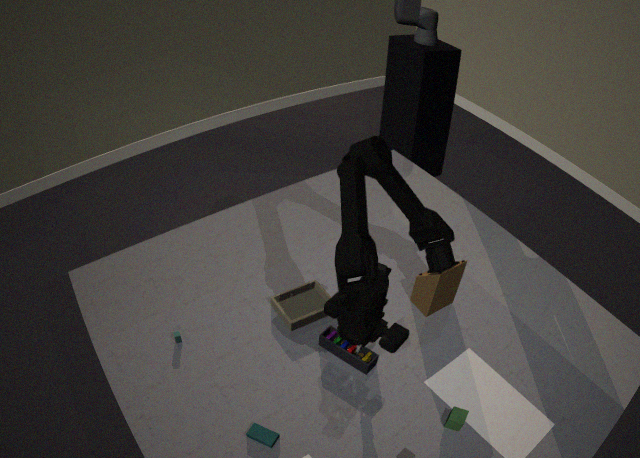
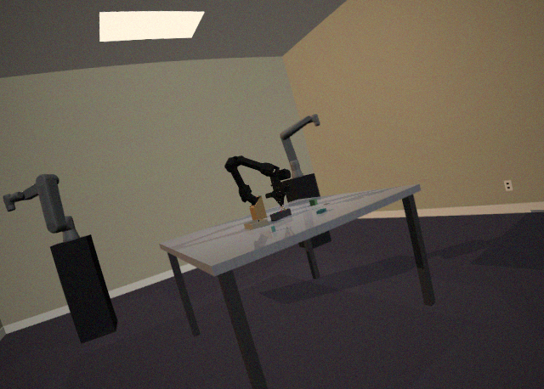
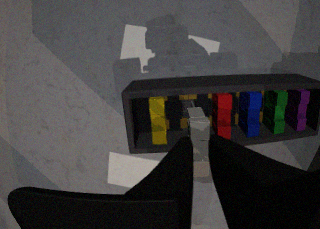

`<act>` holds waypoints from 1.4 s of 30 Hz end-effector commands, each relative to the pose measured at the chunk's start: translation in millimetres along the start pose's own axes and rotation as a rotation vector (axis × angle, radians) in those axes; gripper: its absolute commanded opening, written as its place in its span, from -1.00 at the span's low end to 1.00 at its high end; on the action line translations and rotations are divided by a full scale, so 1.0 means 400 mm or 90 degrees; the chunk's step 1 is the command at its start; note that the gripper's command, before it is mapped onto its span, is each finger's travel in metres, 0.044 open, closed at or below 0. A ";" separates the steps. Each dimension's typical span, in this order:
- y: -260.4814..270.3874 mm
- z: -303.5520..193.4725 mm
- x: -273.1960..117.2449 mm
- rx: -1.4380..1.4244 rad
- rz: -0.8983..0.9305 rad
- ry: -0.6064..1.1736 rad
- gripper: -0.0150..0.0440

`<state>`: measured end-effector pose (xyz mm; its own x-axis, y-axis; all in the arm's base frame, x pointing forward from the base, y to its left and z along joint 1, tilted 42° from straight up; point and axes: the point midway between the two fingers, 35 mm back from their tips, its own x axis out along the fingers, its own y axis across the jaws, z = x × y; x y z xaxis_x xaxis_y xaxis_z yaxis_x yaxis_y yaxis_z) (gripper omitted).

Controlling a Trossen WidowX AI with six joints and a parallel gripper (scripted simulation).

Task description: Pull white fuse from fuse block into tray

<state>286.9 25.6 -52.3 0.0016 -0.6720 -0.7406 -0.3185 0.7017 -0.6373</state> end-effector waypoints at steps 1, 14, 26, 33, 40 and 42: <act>0.000 0.002 -0.007 0.005 0.002 0.000 -0.49; 0.000 0.002 -0.051 0.005 0.003 -0.001 -0.49; -0.079 0.009 -0.069 0.003 0.011 -0.003 -0.49; -0.206 0.003 -0.070 0.002 0.016 -0.007 -0.49; -0.335 -0.027 -0.068 0.003 0.014 -0.008 -0.49; -0.372 -0.040 -0.067 0.003 0.011 -0.007 -0.49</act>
<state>317.3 -44.2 47.0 0.0033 -0.6508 -0.7592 -0.3137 0.7202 -0.6187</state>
